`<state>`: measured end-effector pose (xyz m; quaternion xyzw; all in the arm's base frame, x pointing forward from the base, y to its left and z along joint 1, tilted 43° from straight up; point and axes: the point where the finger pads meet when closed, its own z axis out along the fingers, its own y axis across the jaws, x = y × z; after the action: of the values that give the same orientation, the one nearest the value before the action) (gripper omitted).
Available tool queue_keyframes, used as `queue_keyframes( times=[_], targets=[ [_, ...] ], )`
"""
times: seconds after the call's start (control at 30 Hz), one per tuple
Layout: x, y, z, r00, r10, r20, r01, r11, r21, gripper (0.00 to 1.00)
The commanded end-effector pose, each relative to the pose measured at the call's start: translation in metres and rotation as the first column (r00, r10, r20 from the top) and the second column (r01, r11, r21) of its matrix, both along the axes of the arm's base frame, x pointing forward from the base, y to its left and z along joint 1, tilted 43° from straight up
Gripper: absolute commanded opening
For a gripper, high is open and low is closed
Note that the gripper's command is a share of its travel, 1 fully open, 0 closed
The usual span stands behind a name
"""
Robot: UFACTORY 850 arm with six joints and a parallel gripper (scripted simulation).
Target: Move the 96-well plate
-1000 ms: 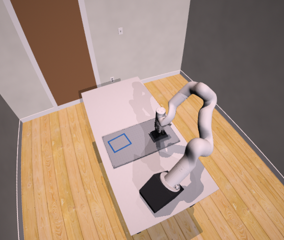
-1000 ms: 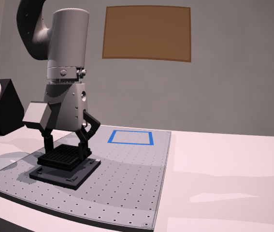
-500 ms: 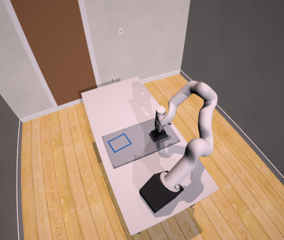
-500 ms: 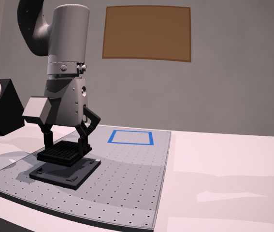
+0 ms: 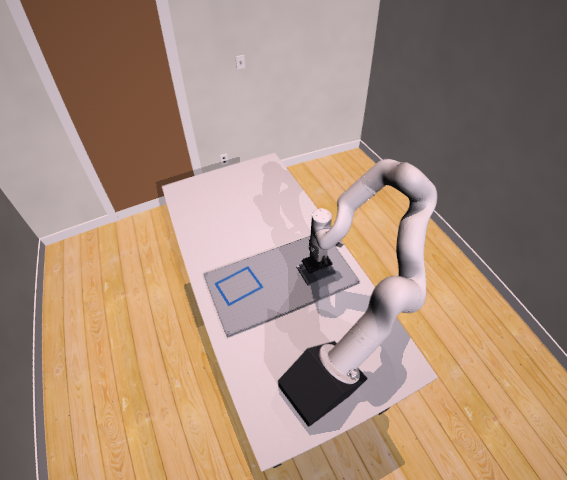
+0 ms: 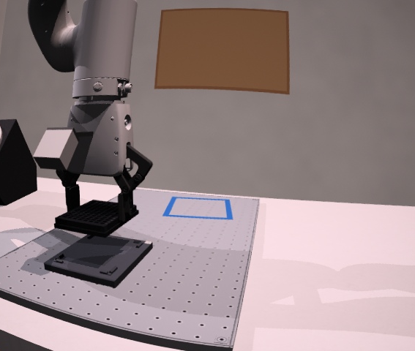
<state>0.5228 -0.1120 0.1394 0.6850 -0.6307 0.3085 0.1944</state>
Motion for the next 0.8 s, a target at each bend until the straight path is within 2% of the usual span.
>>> queue_keyframes(
  times=[0.0,0.5,0.77],
  targets=[
    [-0.001,0.005,0.006,1.0,0.0,0.001,0.0,1.0,0.0,0.0],
    [-0.005,0.02,0.022,1.0,0.0,0.001,0.0,1.0,0.0,0.0],
    [-0.005,0.02,0.022,1.0,0.0,0.001,0.0,1.0,0.0,0.0]
  ],
)
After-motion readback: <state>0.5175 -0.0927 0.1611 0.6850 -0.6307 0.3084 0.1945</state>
